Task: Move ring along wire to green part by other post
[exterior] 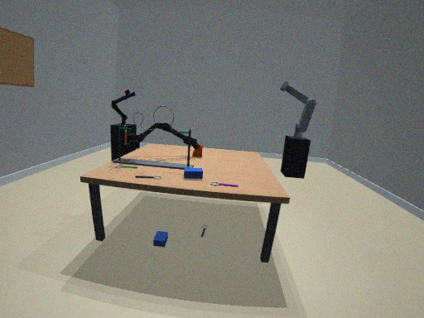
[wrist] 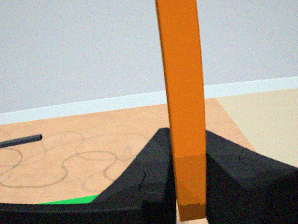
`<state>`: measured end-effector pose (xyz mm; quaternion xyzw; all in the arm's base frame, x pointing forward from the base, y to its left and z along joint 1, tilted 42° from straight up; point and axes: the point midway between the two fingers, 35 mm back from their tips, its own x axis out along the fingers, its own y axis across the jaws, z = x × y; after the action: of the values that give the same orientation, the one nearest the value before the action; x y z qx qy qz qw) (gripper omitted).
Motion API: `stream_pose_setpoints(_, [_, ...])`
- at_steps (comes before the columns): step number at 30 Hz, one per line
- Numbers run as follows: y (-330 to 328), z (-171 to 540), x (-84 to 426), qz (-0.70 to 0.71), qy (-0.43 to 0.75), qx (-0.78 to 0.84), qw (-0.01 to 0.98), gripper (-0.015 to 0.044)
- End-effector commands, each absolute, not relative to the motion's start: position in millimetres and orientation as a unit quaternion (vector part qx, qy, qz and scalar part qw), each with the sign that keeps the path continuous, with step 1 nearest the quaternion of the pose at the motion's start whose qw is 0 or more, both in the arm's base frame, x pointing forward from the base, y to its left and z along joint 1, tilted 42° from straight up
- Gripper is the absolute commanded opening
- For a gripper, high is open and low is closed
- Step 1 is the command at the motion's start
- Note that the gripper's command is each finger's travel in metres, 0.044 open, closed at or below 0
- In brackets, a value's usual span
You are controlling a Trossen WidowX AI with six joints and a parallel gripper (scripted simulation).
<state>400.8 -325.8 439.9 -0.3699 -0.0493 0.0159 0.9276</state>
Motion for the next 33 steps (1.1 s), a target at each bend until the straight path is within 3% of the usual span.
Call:
stream_pose_setpoints(1, [-324.4,436.0,397.2,0.01,-0.034,-0.37,0.928,-0.015])
stream_pose_setpoints(33, [-284.0,416.3,334.5,-0.063,0.198,-0.32,0.925,-0.015])
